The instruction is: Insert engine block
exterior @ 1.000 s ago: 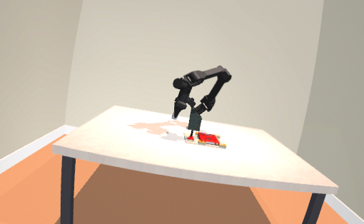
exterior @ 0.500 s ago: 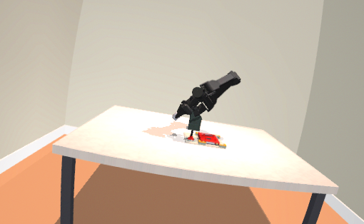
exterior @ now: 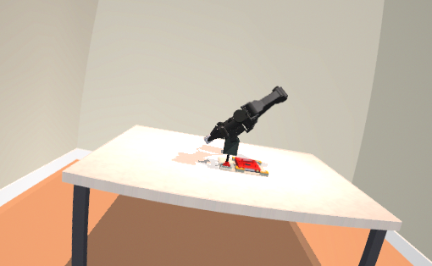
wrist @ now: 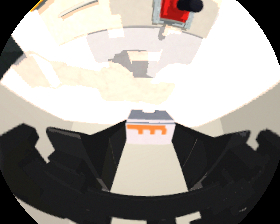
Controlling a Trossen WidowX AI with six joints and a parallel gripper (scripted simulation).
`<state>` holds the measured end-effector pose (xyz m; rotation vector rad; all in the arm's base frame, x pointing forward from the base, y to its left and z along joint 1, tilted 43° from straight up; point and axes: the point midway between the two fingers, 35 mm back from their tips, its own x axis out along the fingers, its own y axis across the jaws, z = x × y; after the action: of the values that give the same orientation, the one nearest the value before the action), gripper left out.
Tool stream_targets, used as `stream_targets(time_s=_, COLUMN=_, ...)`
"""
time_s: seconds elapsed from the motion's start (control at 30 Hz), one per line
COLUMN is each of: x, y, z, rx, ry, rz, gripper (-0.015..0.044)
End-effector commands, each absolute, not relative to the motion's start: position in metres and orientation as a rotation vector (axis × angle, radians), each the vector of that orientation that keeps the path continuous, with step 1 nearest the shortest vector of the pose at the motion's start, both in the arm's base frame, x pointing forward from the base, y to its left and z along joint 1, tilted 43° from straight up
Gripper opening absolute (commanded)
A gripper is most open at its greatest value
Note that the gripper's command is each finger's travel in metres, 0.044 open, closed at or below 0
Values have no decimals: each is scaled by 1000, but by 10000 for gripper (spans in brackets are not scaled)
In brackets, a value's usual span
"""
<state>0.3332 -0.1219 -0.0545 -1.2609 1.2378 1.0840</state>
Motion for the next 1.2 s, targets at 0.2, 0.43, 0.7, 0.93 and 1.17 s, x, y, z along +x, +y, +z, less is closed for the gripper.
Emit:
stream_targets(time_s=0.2, x=335, y=-104, z=-71, rx=-1295, ry=1274, rz=1057, gripper=0)
stream_targets(time_s=0.43, x=336, y=-95, z=-81, rx=-1294, ry=1273, rz=1058, gripper=0)
stream_targets(time_s=0.7, x=337, y=-83, z=-93, rx=-1293, ry=1273, rz=1058, gripper=0)
stream_targets(time_s=0.93, x=338, y=-73, z=-104, rx=-1293, ry=1272, rz=1059, gripper=0)
stream_targets(time_s=1.17, x=339, y=-63, z=-115, rx=-1292, ry=1272, rz=1059, gripper=0)
